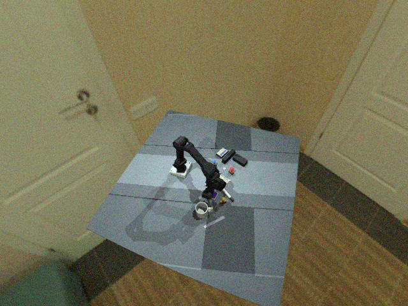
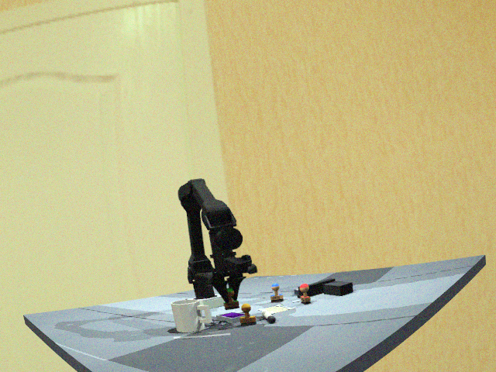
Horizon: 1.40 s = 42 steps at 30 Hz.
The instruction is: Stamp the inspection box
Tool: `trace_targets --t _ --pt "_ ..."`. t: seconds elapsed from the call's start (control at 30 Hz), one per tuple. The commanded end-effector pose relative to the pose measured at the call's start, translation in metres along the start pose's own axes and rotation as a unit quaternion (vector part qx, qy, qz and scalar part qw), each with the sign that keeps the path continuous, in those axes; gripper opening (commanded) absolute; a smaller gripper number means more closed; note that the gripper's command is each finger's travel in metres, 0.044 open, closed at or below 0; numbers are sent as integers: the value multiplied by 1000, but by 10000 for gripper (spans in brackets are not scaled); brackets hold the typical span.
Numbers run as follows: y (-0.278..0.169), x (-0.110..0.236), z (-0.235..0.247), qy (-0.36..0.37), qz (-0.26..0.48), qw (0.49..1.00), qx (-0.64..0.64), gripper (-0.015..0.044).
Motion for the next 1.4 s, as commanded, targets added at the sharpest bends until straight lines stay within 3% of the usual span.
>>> trace_targets --t 0.0,1.37 --pt "-1 -5 0 -2 4 1000 2 0" --pt "-2 -22 0 -2 4 1000 0 0"
Point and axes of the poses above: the point midway between the two fingers, 35 mm back from their tips, its own x axis back along the fingers, its own z axis across the jaws, y = z × x, the point moved 8 cm from there along x, back along the fingers, and after that the axes turned 12 degrees about -x, right-handed, at the moved point
